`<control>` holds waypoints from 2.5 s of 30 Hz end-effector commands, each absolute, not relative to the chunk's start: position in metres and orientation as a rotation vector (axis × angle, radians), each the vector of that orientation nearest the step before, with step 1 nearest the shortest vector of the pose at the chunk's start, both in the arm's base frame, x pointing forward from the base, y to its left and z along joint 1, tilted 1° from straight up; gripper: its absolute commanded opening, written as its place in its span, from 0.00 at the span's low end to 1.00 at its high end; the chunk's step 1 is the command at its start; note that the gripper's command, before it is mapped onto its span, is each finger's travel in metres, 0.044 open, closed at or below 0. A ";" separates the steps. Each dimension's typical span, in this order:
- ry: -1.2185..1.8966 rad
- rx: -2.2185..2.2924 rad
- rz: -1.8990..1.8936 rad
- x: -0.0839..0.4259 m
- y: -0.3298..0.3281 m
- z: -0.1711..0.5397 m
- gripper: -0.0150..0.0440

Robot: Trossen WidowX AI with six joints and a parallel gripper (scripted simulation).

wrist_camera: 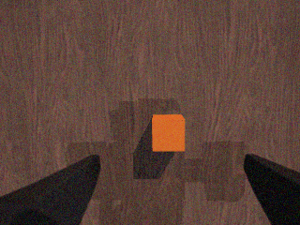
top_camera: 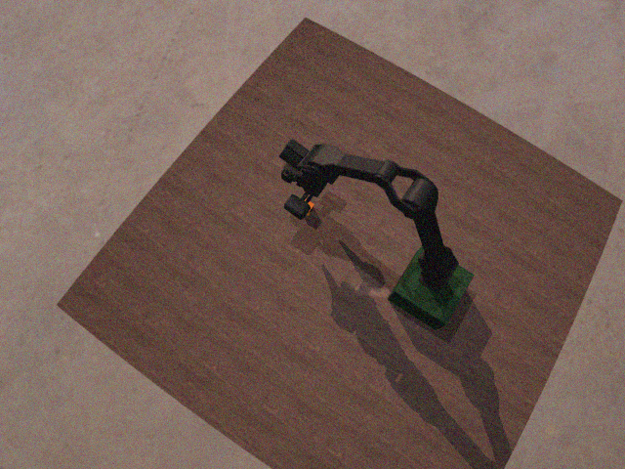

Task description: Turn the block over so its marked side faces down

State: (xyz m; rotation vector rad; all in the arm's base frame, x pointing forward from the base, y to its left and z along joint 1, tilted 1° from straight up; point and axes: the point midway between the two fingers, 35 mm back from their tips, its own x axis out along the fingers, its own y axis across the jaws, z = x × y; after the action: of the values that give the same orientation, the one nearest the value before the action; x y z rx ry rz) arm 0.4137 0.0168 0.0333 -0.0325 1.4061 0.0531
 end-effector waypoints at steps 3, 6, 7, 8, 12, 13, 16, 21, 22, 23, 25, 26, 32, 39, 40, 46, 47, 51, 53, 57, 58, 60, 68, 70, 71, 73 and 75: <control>1.542 -0.043 0.051 0.419 0.016 0.040 1.00; 1.542 -0.043 0.051 0.420 0.016 0.040 1.00; 1.542 -0.043 0.051 0.420 0.016 0.040 1.00; 1.542 -0.043 0.051 0.420 0.016 0.037 1.00; 1.542 -0.043 0.051 0.421 0.016 0.005 1.00; 1.542 -0.043 0.051 0.421 0.016 0.005 1.00; 1.542 -0.043 0.051 0.421 0.016 0.005 1.00; 1.542 -0.043 0.051 0.420 0.017 -0.010 1.00; 1.542 -0.043 0.051 0.420 0.017 -0.010 1.00; 1.542 -0.043 0.051 0.420 0.017 -0.011 1.00; 1.542 -0.043 0.051 0.420 0.017 -0.013 1.00; 1.542 -0.043 0.051 0.421 0.017 -0.014 1.00; 1.542 -0.043 0.051 0.421 0.017 -0.024 1.00; 1.542 -0.043 0.051 0.421 0.017 -0.036 1.00; 1.542 -0.043 0.051 0.421 0.017 -0.037 1.00; 1.542 -0.043 0.051 0.421 0.017 -0.043 0.96; 1.542 -0.043 0.051 0.421 0.017 -0.043 0.91; 1.542 -0.043 0.051 0.421 0.017 -0.043 0.73; 1.542 -0.043 0.051 0.421 0.017 -0.043 0.64; 1.542 -0.043 0.051 0.421 0.017 -0.043 0.47; 1.542 -0.043 0.051 0.421 0.017 -0.043 0.45; 1.542 -0.043 0.051 0.421 0.017 -0.043 0.43; 1.542 -0.043 0.051 0.421 0.017 -0.043 0.34; 1.542 -0.043 0.051 0.421 0.017 -0.043 0.32; 1.542 -0.043 0.051 0.421 0.017 -0.043 0.31; 1.542 -0.043 0.051 0.421 0.017 -0.042 0.25; 1.542 -0.043 0.051 0.421 0.017 -0.032 0.25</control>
State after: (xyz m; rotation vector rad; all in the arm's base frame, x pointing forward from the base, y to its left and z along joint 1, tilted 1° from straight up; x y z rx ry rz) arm 0.4202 0.0171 -0.0421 -0.0400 1.5462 0.0517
